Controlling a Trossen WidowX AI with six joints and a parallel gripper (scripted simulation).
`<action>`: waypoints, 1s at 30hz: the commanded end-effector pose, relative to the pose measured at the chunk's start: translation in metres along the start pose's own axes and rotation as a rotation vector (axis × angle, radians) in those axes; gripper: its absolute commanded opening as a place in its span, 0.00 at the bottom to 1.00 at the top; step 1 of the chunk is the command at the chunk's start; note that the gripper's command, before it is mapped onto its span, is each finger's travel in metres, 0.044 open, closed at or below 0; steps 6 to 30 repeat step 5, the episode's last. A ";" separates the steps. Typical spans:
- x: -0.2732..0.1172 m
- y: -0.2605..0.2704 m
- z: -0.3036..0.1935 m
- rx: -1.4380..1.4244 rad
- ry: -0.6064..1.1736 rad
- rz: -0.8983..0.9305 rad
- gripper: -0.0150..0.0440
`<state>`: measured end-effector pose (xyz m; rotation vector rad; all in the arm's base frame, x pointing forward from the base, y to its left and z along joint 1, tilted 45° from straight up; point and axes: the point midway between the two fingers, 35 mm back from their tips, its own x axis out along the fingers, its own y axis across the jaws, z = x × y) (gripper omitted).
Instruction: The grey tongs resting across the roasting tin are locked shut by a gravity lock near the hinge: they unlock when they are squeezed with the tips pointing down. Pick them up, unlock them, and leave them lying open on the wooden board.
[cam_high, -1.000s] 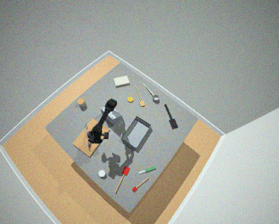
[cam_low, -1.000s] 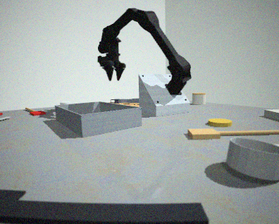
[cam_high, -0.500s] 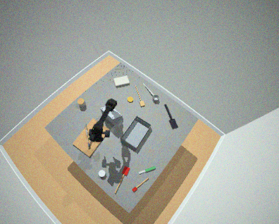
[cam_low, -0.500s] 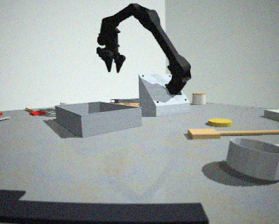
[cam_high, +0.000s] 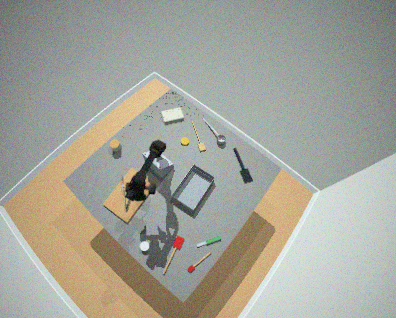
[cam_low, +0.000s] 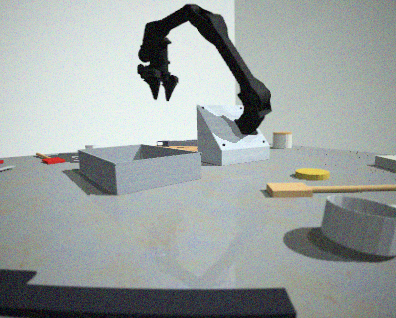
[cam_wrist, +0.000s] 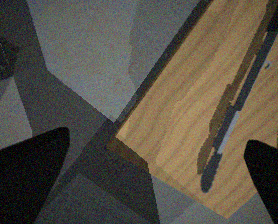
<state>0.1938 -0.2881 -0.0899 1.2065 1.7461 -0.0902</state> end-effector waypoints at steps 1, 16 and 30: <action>-0.001 -0.001 0.000 -0.005 -0.001 -0.008 1.00; -0.001 -0.001 0.000 -0.005 -0.001 -0.008 1.00; -0.001 -0.001 0.000 -0.005 -0.001 -0.008 1.00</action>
